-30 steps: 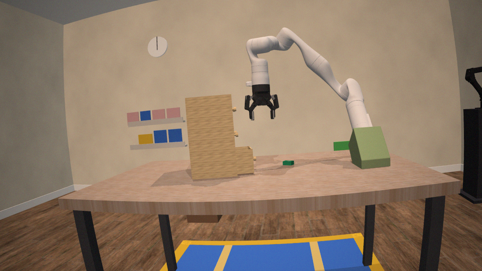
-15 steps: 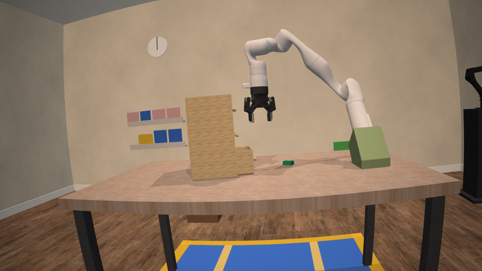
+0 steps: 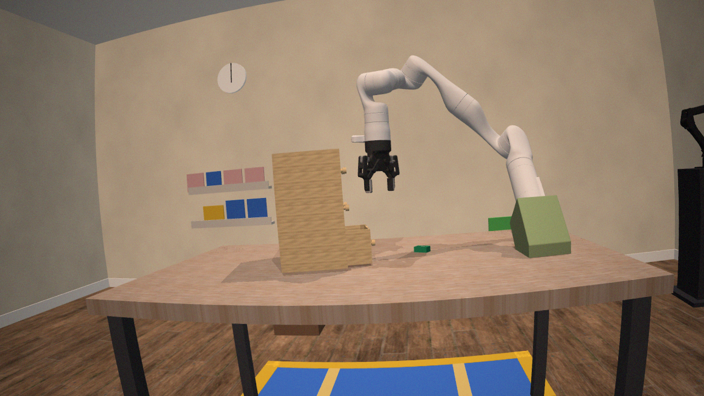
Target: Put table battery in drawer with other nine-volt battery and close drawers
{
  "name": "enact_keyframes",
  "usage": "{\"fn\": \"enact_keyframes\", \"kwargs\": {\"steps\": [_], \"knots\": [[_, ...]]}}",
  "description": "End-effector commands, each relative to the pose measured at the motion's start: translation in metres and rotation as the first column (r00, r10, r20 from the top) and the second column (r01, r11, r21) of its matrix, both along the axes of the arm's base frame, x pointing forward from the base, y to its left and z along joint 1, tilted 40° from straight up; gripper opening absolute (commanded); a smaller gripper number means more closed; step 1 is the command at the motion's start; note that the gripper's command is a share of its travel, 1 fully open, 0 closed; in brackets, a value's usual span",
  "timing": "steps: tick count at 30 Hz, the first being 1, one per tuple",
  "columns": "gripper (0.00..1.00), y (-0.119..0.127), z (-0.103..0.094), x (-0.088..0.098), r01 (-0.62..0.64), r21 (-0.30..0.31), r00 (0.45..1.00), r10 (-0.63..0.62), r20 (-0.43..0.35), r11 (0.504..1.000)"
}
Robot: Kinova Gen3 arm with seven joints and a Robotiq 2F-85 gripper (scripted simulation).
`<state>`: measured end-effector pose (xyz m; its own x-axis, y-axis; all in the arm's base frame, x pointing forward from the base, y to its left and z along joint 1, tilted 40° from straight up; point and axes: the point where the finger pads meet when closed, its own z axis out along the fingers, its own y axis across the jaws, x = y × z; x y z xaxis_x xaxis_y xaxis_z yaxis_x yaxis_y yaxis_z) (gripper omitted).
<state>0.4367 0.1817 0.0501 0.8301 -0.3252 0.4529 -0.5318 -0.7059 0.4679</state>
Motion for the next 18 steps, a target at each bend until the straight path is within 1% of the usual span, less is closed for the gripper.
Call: {"fn": "enact_keyframes", "kwargs": {"steps": [1,4,6,18], "knots": [[1.00,0.0001,-0.0010,0.0031,-0.038,-0.008,0.999,0.038,-0.031,0.999],[1.00,-0.0003,-0.0022,0.0046,-0.067,-0.013,0.996,0.066,-0.054,0.998],[1.00,-0.0003,-0.0022,0.0046,-0.067,-0.013,0.996,0.066,-0.054,0.998],[1.00,-0.0018,-0.0064,0.0099,-0.170,-0.024,0.976,0.165,-0.139,0.985]]}}
